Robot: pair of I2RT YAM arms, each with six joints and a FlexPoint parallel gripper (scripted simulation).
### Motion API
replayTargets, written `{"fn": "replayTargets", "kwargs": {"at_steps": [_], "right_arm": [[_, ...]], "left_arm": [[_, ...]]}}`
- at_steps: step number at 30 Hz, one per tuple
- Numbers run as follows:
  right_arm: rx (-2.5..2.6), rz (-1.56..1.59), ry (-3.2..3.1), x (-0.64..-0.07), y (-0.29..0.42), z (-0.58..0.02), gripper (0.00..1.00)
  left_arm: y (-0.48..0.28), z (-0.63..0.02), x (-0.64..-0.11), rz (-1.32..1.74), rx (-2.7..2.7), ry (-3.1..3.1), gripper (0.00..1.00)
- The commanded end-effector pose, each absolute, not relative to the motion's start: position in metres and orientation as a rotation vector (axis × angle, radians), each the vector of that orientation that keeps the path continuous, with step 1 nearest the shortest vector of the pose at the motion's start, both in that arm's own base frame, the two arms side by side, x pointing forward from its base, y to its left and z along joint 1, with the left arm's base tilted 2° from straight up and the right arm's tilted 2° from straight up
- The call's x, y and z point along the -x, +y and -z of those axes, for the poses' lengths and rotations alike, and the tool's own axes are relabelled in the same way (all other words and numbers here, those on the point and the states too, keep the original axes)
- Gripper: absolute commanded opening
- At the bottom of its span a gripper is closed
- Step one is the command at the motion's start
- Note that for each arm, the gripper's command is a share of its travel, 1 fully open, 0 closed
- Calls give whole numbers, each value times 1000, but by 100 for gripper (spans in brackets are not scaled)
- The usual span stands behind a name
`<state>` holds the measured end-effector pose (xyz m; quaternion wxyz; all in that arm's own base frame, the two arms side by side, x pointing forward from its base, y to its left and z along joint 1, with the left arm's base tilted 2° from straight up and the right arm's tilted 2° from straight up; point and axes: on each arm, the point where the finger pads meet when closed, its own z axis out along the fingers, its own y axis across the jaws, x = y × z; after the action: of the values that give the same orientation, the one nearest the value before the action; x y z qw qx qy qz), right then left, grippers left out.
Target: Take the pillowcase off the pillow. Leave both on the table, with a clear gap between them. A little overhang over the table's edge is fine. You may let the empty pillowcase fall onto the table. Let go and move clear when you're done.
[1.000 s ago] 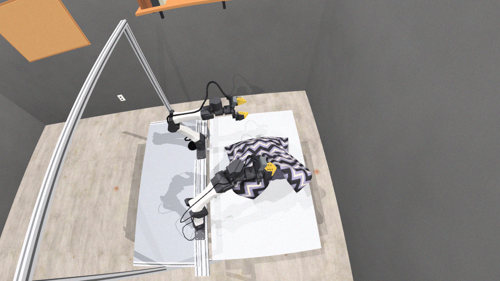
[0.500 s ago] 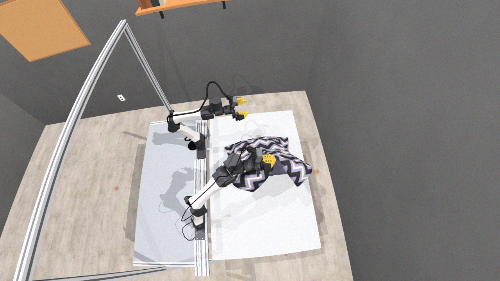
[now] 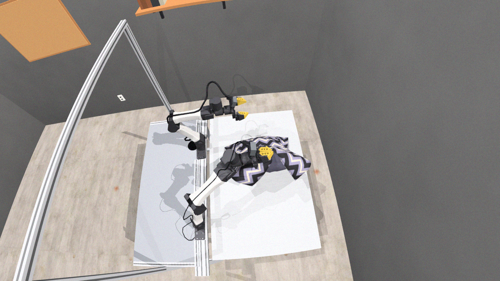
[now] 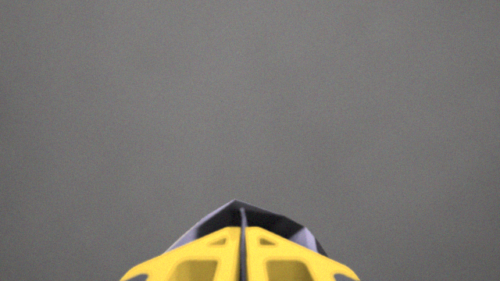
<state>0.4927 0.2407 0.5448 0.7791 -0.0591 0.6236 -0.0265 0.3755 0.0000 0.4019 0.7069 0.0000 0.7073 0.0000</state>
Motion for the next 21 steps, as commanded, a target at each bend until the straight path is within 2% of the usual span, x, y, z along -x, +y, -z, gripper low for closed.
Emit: {"fn": "replayTargets", "kwargs": {"at_steps": [1, 11, 21], "right_arm": [[23, 23, 1152, -467, 226, -604, 0], [-67, -8, 1048, -435, 232, -622, 0], [-35, -16, 1071, -446, 240, -613, 0]], "left_arm": [[-5, -421, -367, 4, -14, 1530, 100], [-5, -421, -367, 4, -14, 1530, 100], [-5, -421, -367, 4, -14, 1530, 100]]}}
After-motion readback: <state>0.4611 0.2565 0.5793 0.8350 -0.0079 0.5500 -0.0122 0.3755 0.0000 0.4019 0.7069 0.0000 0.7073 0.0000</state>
